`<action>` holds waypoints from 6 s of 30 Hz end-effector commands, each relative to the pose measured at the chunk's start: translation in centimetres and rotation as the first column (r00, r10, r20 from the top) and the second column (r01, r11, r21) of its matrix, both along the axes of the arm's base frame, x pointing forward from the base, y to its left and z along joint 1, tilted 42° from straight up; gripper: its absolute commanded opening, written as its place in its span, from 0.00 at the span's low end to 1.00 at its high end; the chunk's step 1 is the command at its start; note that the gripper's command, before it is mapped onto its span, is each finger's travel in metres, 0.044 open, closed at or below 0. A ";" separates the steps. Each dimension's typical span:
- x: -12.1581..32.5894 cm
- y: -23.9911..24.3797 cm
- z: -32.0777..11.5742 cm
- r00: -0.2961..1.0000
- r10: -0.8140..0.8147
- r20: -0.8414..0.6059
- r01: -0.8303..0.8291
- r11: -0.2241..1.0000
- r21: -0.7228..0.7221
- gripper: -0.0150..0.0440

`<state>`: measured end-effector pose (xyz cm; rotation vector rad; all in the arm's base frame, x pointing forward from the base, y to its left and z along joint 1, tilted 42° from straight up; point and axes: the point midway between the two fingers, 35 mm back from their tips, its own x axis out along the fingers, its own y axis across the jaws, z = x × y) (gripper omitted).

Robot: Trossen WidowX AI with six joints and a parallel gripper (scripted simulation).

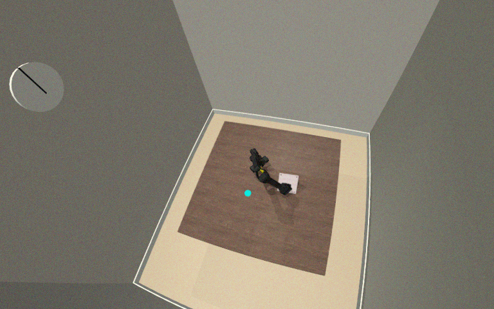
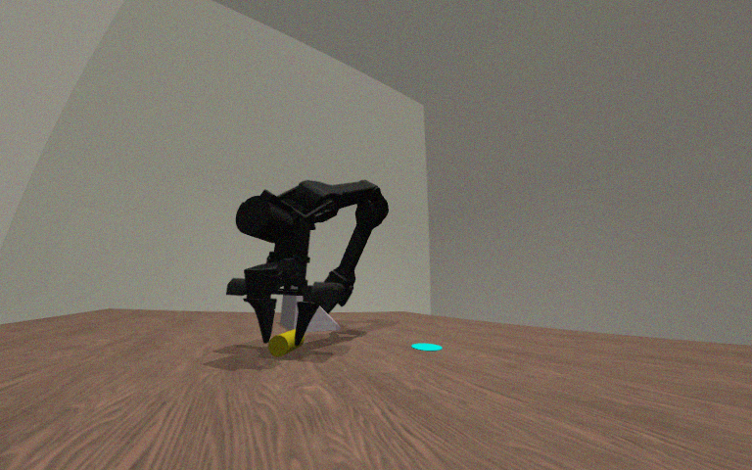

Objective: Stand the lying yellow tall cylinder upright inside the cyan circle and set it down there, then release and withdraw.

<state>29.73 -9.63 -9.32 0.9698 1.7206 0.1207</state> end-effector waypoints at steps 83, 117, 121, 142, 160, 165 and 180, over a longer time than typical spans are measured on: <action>4.4 -0.3 15.9 0.999 -0.005 0.036 0.005 1.000 -0.014 0.43; 5.1 7.5 23.2 0.998 0.007 0.070 -0.008 1.000 0.010 0.43; 5.0 8.4 24.0 0.997 0.010 0.074 -0.011 1.000 0.016 0.43; 4.2 11.9 26.8 0.995 0.027 0.092 -0.029 0.999 0.020 0.43; 3.9 12.4 25.7 0.989 0.056 0.140 -0.043 0.994 -0.096 0.43; 3.8 12.5 25.4 0.986 0.062 0.155 -0.043 0.991 -0.128 0.43; 3.7 12.7 24.6 0.976 0.077 0.202 -0.032 0.975 -0.218 0.43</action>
